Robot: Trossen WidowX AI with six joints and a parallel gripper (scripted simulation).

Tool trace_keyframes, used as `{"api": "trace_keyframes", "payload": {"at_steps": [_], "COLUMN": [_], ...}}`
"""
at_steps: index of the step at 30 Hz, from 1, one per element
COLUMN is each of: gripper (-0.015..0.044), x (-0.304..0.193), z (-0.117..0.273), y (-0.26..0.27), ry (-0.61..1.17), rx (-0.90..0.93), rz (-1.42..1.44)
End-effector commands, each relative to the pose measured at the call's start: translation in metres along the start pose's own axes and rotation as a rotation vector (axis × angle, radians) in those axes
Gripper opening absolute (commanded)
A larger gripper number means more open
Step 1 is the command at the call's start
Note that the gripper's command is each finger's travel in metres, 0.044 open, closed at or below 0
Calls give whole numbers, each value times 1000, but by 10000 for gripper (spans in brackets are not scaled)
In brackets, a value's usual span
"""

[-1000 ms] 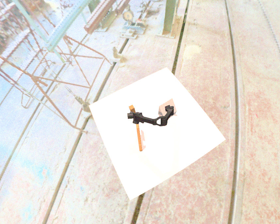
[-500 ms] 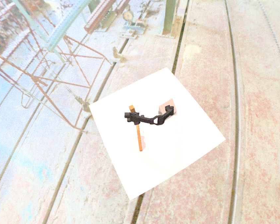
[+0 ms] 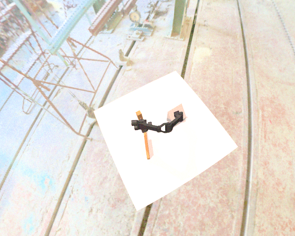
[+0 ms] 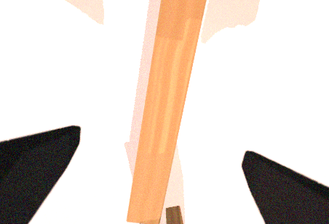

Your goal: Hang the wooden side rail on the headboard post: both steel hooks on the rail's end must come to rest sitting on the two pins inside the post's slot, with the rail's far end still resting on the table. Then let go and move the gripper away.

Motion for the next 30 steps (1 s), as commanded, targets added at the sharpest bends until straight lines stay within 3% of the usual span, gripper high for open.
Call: {"api": "trace_keyframes", "payload": {"at_steps": [1, 30], "gripper": [440, 440], "x": [0, 0], "z": [-7, -53], "y": [1, 0], "ry": [-4, -4], "rx": [3, 2], "rz": [-5, -6]}}
Point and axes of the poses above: the point midway between the two fingers, 35 mm back from their tips, its own z axis back along the fingers, its own y axis across the jaws, x = y × z, the point moved 7 cm from there along z, back along the fingers, and after that the axes turned 9 degrees about -z, right-handed, at the moved point
